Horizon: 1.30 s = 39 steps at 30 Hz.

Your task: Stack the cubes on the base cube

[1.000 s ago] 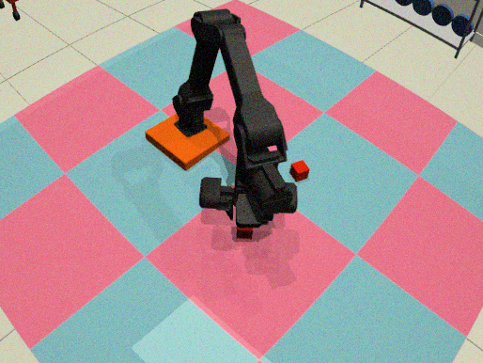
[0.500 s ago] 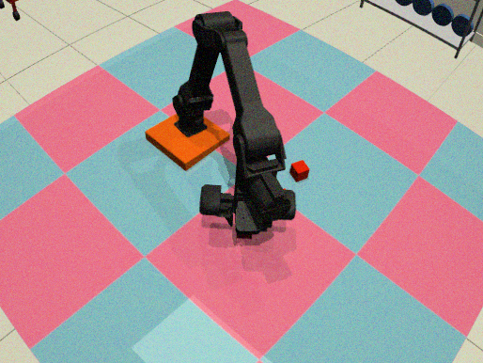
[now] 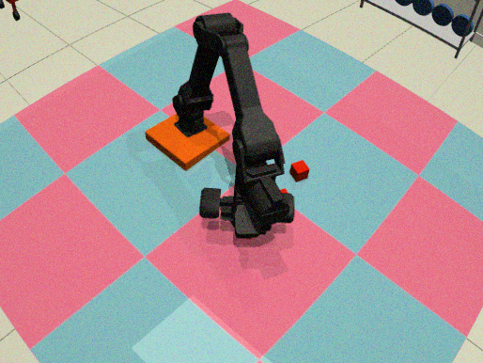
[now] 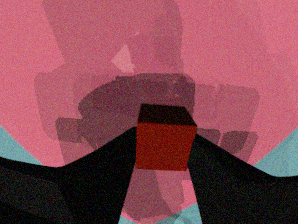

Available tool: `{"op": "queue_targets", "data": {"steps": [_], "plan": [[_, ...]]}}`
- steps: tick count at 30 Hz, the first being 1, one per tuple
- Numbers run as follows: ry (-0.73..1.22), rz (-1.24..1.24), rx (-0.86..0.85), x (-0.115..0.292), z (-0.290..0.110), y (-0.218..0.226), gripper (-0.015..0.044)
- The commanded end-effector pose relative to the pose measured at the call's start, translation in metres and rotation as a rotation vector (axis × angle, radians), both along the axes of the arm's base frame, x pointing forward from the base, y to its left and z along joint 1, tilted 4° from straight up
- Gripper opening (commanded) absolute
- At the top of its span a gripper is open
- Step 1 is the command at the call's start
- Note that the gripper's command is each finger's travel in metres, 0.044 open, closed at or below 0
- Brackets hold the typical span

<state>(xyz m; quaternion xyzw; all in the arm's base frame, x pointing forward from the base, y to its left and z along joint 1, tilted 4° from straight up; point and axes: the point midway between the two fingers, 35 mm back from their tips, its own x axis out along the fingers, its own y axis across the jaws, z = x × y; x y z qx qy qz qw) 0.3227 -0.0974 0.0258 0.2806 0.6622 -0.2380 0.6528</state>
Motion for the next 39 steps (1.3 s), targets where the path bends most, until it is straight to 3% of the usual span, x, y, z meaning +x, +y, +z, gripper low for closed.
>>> {"op": "queue_targets", "data": {"steps": [1, 39], "plan": [[-0.002, -0.004, 0.004, 0.000, 0.000, 0.001, 0.0105], [-0.001, -0.004, 0.004, -0.002, 0.109, -0.007, 0.0105]]}}
